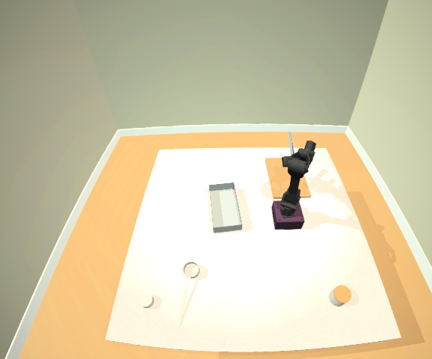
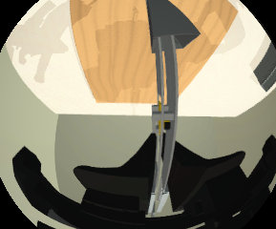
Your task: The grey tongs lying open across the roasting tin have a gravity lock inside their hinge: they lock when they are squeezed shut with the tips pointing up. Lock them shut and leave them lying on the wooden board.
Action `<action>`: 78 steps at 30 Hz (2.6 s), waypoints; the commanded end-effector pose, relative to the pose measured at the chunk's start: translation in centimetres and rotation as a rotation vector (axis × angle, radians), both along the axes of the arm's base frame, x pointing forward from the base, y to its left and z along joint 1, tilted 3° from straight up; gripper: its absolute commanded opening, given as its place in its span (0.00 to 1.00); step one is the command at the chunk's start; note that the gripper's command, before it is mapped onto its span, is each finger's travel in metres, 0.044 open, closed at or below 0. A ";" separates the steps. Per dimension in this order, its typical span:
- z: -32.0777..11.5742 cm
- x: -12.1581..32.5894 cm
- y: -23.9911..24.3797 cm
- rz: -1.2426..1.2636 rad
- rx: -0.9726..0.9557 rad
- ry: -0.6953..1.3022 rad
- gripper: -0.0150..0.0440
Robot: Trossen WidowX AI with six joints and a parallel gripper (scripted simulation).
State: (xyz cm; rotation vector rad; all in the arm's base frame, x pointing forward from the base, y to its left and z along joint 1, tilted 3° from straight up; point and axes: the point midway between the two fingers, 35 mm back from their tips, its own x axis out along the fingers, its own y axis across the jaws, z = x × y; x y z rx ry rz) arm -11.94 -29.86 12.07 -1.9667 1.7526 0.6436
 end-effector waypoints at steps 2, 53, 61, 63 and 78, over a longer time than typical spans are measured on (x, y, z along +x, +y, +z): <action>0.1 -0.3 -0.8 -0.008 0.077 0.001 0.00; -0.2 0.6 -2.2 0.007 0.834 0.138 0.00; -1.4 0.6 -2.5 0.007 0.834 0.138 0.00; -1.8 0.6 -2.5 0.007 0.834 0.138 0.00; -4.2 0.5 -2.9 0.007 0.834 0.137 0.00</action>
